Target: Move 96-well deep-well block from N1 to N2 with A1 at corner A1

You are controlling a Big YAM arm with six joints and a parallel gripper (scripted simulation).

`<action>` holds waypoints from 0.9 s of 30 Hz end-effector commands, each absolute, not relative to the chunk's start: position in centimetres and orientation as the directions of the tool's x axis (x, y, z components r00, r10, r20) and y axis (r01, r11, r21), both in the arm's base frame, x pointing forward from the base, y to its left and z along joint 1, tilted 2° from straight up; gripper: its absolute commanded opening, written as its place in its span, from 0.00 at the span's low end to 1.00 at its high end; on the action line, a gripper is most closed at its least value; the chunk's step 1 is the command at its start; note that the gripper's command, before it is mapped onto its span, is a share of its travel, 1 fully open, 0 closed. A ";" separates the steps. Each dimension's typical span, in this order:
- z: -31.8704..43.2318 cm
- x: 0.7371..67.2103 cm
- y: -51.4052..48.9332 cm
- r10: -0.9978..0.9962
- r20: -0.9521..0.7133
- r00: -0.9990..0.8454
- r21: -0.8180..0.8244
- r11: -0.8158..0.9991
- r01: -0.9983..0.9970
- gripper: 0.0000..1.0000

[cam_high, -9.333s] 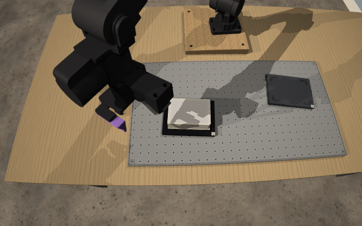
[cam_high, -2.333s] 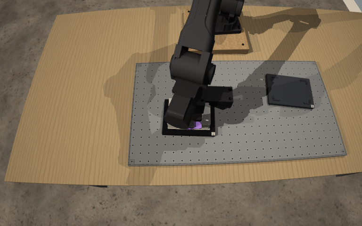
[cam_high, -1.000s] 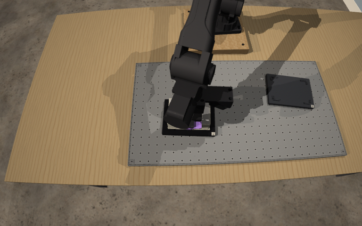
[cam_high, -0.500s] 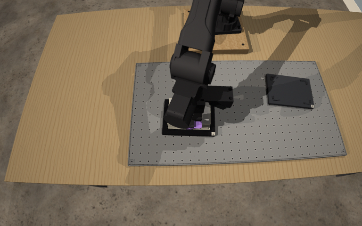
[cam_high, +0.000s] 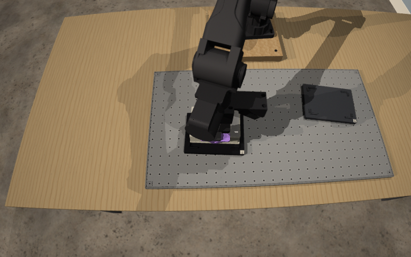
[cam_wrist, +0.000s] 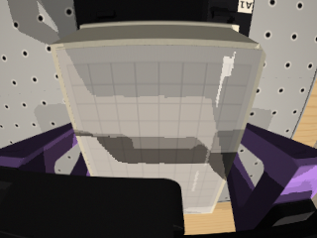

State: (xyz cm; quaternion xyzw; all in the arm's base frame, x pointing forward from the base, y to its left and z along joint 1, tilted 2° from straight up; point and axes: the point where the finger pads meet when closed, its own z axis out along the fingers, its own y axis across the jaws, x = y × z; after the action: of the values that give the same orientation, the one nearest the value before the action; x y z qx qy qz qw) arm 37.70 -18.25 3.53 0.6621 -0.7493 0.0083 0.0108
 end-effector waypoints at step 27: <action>11.3 40.2 -18.7 -0.992 0.046 -0.121 -0.073 0.117 -0.990 0.00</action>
State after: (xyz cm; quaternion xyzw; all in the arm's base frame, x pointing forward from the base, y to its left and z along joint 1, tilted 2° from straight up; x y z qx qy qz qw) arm 37.63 -18.21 7.41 0.6622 -0.7493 0.0065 0.0114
